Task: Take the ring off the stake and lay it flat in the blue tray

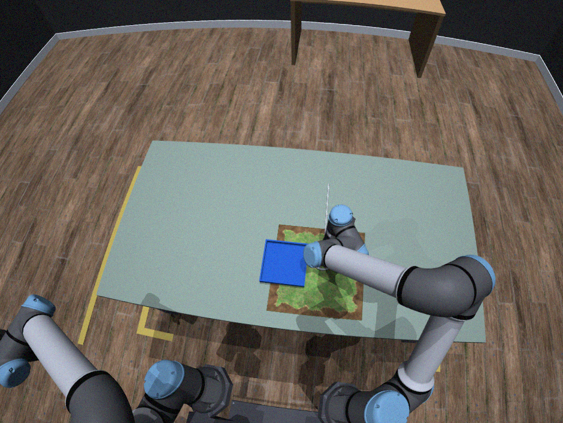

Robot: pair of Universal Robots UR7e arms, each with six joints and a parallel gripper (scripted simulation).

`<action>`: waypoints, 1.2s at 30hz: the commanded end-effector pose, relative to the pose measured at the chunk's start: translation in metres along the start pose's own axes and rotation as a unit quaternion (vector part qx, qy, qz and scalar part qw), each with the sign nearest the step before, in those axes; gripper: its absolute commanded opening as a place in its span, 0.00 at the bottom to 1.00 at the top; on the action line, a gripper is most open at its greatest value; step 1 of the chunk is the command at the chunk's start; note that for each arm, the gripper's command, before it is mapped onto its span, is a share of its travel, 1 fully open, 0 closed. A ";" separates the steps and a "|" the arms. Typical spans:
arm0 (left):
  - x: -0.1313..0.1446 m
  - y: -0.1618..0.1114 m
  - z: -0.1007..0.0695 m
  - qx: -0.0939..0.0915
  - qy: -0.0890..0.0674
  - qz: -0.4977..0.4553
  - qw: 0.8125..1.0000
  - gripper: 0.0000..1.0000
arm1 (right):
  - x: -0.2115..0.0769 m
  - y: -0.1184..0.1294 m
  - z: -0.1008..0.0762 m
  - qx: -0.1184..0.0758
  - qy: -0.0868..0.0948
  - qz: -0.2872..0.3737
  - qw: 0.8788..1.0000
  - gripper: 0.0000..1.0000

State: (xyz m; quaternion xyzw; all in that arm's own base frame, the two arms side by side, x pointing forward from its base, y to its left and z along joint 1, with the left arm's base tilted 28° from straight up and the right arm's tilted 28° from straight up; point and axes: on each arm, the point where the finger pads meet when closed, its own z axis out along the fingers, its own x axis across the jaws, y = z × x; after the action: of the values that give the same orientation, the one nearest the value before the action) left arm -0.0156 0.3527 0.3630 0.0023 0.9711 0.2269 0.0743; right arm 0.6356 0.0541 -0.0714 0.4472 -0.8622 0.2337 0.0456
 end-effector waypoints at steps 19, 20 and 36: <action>0.001 -0.001 0.000 0.000 0.001 -0.002 1.000 1.00 | 0.000 -0.002 0.044 0.001 -0.001 0.001 1.000 0.00; 0.001 -0.001 0.000 0.000 0.001 -0.002 1.000 1.00 | -0.001 -0.002 0.045 0.001 -0.001 0.001 1.000 0.00; 0.001 -0.001 0.000 0.000 0.001 -0.002 1.000 1.00 | -0.001 -0.002 0.051 0.001 -0.002 0.001 1.000 0.00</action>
State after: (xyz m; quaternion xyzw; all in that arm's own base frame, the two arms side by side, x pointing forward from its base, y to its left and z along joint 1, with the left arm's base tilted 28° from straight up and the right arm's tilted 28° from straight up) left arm -0.0156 0.3527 0.3630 0.0023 0.9711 0.2269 0.0743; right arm 0.6414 0.0318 -0.1164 0.4475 -0.8620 0.2337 0.0462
